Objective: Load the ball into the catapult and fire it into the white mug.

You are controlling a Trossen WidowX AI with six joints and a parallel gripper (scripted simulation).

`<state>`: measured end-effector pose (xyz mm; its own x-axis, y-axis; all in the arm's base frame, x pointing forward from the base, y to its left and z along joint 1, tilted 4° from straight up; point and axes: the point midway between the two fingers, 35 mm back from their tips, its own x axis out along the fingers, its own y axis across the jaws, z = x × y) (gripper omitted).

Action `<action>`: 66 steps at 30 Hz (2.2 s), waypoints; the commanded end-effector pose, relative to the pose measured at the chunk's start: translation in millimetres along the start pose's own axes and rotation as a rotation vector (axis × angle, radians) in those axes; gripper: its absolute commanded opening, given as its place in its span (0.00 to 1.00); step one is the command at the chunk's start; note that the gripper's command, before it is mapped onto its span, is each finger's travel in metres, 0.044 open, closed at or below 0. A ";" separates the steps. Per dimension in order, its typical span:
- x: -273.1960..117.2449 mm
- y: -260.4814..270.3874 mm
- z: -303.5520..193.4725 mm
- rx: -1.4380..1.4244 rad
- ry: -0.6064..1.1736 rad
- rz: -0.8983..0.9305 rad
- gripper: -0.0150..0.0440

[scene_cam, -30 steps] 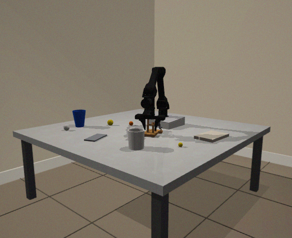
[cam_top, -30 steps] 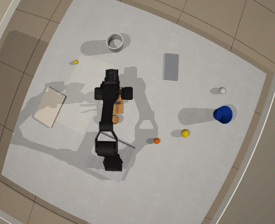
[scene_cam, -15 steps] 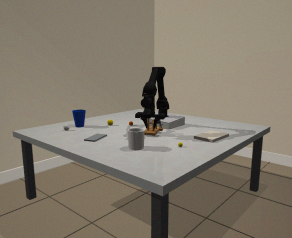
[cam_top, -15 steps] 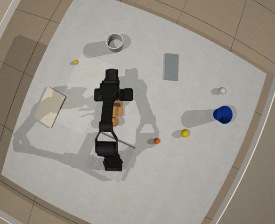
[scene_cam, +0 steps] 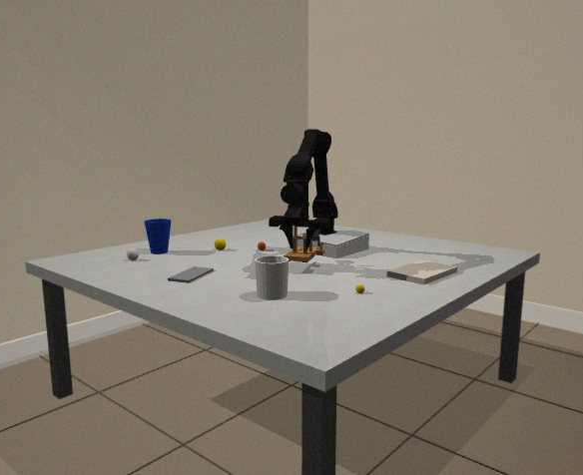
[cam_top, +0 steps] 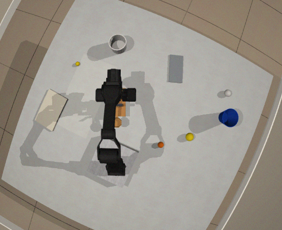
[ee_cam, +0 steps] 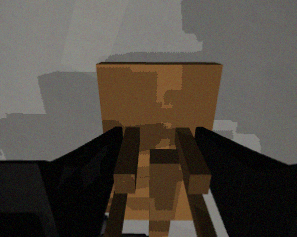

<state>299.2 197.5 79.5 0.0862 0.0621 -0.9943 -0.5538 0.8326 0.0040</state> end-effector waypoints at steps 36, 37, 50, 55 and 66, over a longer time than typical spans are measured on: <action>36.9 -0.2 -1.6 0.000 0.007 0.000 0.61; 36.9 -0.2 -1.6 0.000 0.007 0.000 0.65; -62.5 -0.1 -1.1 0.000 0.008 0.000 1.00; -52.9 0.0 1.8 0.001 0.004 0.000 1.00; -11.9 -1.6 -3.0 0.002 0.008 -0.001 1.00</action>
<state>297.7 195.0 106.8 0.0956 0.0674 -0.9931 -0.5508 0.8346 0.0036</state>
